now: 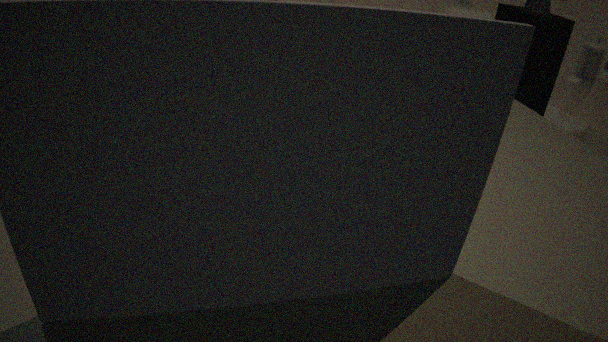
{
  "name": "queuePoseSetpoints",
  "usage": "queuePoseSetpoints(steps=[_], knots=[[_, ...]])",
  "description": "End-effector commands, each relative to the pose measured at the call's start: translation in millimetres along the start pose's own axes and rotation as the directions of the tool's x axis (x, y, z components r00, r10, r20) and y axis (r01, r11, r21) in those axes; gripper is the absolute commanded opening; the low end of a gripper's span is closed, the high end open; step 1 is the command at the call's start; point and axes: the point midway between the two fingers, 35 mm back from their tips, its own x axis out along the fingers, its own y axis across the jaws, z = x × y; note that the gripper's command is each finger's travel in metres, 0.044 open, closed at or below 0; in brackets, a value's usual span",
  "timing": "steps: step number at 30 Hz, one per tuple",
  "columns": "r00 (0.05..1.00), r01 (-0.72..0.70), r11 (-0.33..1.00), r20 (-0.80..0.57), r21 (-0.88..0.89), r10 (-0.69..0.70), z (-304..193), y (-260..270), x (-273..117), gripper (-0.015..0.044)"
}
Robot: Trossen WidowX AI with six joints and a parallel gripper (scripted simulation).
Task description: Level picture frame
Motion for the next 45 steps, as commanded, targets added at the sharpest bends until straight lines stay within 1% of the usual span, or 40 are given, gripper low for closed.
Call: queuePoseSetpoints(steps=[1, 38, 40, 45], knots=[[1.0, 0.003, 1.0, 0.001, 0.003, -0.003, -0.1, -0.5, -0.1, 0.026], [1.0, 0.003, 1.0, 0.001, 0.003, -0.003, -0.1, -0.5, -0.1, 0.026], [1.0, -0.003, 1.0, 0.0, 0.004, 0.003, -0.8, 1.3, 3.4, 0.026], [1.0, -0.024, 0.999, 0.004, 0.027, 0.024, -5.7, 4.1, 29.7, 0.026]])
